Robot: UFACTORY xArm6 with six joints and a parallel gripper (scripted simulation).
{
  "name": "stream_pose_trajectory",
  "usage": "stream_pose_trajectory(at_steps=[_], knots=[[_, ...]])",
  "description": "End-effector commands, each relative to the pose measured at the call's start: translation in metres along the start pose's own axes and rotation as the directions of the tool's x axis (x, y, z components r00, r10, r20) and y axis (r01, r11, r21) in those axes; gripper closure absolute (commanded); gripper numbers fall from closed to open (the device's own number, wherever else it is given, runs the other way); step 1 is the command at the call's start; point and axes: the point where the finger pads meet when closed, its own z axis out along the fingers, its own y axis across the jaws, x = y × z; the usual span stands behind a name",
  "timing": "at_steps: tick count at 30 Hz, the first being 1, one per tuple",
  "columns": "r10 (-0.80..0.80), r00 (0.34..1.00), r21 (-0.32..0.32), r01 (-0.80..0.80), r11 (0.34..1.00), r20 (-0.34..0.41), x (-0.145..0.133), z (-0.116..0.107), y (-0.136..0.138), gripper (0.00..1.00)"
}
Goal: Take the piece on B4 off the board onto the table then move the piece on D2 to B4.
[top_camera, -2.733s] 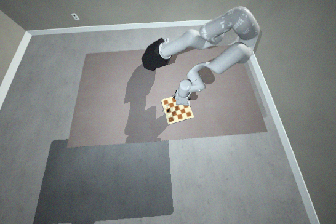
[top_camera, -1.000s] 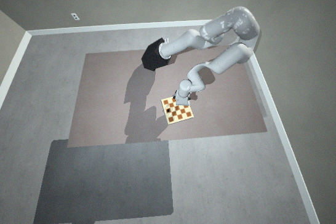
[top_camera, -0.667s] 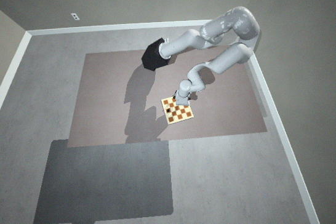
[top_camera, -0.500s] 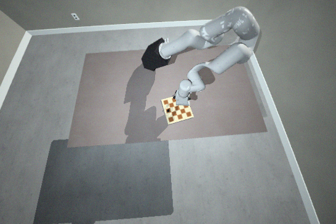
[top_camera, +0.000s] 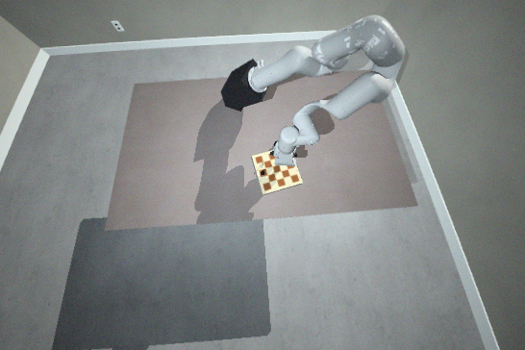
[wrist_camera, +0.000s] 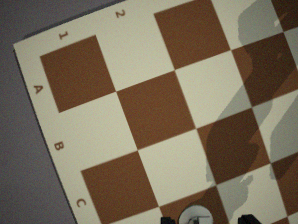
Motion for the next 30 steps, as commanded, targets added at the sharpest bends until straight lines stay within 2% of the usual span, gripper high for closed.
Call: stream_pose_trajectory(at_steps=[1,10,30], knots=[[-0.001,1.0,0.0,0.001,1.0,-0.003,0.001,0.007,0.0,0.61],[-0.001,1.0,0.0,0.001,1.0,-0.003,0.001,0.019,0.0,0.61],[-0.001,1.0,0.0,0.001,1.0,-0.003,0.001,0.02,0.0,0.61]])
